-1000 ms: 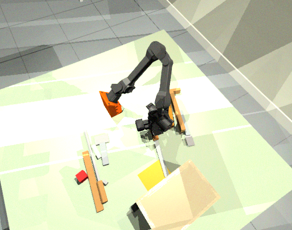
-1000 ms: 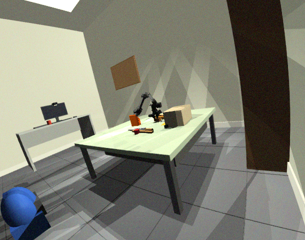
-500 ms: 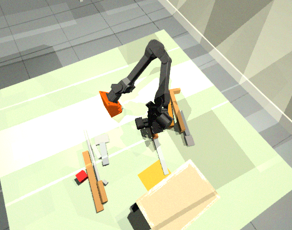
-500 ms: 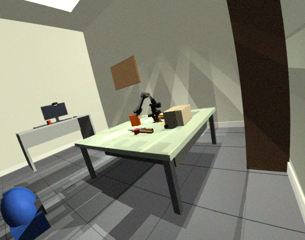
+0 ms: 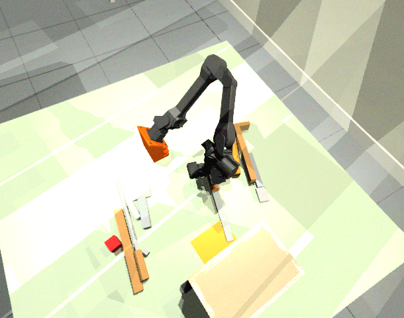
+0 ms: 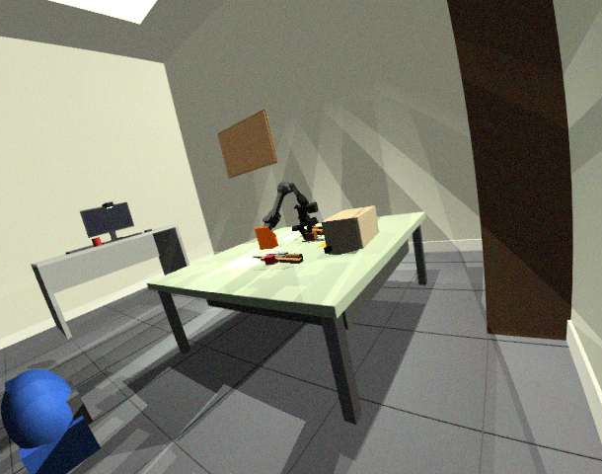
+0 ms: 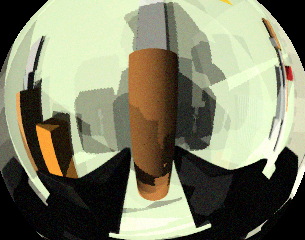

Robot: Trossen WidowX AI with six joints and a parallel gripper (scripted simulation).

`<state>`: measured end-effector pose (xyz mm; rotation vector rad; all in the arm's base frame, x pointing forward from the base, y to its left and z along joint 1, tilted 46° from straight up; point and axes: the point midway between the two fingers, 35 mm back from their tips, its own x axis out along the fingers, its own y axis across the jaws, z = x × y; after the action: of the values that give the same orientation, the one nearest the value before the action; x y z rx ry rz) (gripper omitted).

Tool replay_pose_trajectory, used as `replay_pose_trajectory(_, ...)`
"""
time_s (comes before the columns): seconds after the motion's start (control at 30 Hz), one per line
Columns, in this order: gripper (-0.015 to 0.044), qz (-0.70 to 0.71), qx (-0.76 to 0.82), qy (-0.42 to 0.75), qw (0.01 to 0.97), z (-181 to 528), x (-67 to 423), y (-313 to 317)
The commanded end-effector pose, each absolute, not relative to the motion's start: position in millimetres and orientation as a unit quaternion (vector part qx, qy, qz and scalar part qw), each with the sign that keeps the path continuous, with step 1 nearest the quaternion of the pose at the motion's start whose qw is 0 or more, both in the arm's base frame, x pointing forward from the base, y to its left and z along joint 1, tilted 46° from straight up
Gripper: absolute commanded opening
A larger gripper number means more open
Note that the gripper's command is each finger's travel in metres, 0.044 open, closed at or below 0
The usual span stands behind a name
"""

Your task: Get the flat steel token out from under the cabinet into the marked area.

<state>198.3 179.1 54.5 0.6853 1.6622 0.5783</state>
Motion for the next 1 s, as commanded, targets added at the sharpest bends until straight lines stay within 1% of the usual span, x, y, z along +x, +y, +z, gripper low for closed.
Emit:
replay_pose_trajectory(0.0,0.0253,0.248,0.293,0.714,0.585,54.6,198.3,179.1)
replay_pose_trajectory(0.03,0.0270,0.248,0.293,0.714,0.585,54.6,198.3,179.1)
replay_pose_trajectory(0.57,0.0270,0.248,0.293,0.714,0.585,52.8,195.1,181.1)
replay_pose_trajectory(0.73,0.0139,0.248,0.294,0.713,0.586,54.6,198.3,179.8)
replay_pose_trajectory(0.97,0.0092,0.248,0.294,0.713,0.586,54.6,198.3,179.8)
